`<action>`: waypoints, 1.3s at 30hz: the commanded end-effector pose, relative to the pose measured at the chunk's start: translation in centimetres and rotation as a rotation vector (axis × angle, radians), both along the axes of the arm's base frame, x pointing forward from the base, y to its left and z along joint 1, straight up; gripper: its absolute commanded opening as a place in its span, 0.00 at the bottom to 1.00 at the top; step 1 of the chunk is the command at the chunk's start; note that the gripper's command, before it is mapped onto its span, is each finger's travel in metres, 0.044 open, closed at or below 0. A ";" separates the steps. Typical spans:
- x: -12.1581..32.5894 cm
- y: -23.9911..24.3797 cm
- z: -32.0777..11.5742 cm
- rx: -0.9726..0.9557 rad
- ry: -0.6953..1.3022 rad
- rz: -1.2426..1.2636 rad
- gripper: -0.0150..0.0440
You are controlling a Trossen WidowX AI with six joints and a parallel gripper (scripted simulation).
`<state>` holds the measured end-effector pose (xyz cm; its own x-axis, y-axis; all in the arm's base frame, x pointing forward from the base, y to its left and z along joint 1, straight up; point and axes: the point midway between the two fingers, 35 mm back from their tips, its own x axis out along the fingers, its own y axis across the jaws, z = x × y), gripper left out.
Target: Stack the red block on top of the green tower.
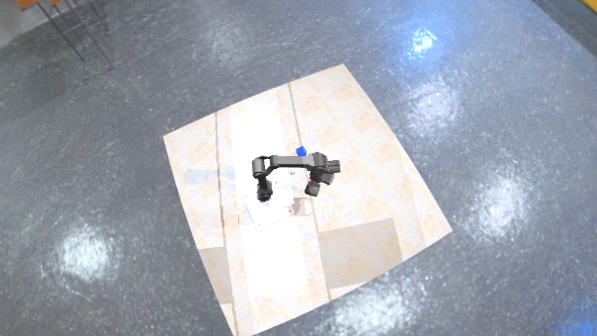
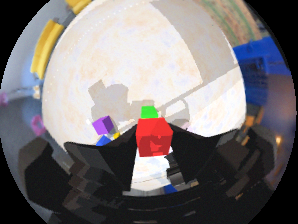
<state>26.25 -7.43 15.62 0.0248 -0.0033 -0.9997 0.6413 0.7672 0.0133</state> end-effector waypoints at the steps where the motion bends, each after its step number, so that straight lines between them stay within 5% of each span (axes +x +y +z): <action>1: -1.3 1.1 -0.1 -0.004 0.003 -0.005 0.25; 39: -0.7 0.7 -4.4 -0.005 0.002 -0.005 0.25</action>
<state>25.56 -6.68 11.28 0.0211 -0.0034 -0.9998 0.6481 0.7615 0.0111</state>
